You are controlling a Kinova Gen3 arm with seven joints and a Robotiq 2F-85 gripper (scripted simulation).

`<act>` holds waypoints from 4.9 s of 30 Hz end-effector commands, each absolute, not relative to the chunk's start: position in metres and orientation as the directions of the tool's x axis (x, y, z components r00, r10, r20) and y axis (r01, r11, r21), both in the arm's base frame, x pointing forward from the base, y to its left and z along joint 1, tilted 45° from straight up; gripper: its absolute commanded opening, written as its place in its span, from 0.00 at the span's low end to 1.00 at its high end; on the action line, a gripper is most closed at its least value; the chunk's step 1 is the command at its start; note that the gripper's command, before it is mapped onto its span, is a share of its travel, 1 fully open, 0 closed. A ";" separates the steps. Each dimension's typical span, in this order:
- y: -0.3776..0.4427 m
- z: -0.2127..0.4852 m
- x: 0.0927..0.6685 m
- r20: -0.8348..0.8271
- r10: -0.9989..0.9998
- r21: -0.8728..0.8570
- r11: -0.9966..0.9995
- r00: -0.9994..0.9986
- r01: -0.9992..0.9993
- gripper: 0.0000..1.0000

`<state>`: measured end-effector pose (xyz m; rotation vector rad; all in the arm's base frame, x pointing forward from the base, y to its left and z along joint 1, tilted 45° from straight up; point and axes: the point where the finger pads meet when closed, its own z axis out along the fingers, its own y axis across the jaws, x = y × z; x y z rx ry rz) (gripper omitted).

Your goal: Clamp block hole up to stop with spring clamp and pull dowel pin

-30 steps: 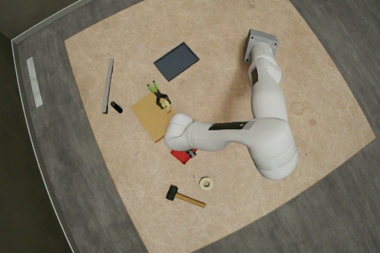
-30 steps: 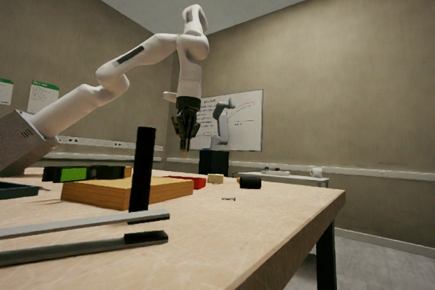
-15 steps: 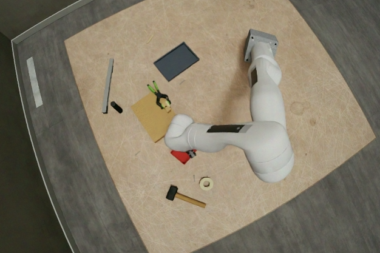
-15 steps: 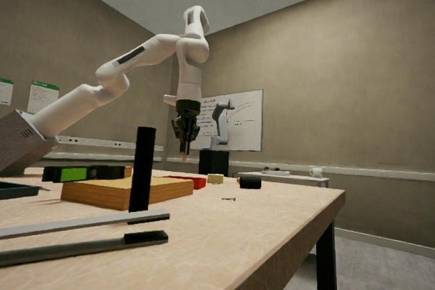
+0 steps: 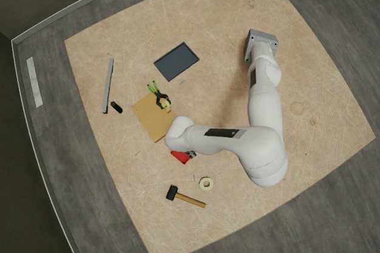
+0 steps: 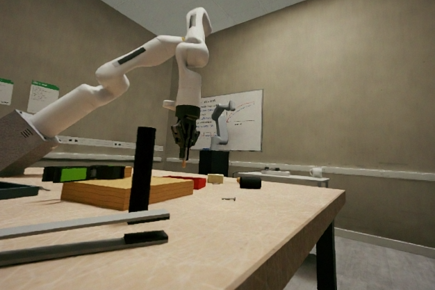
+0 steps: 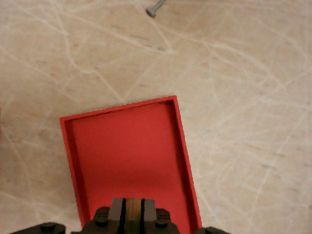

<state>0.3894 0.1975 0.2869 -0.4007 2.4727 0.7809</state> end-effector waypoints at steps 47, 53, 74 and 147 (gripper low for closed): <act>0.224 0.257 0.407 -0.553 -0.121 0.449 0.791 -0.825 -0.416 0.10; 0.225 0.255 0.407 -0.553 -0.121 0.449 0.791 -0.825 -0.416 0.10; 0.228 0.252 0.409 -0.553 -0.121 0.449 0.791 -0.825 -0.416 0.10; 0.228 0.252 0.409 -0.553 -0.121 0.449 0.791 -0.825 -0.416 0.34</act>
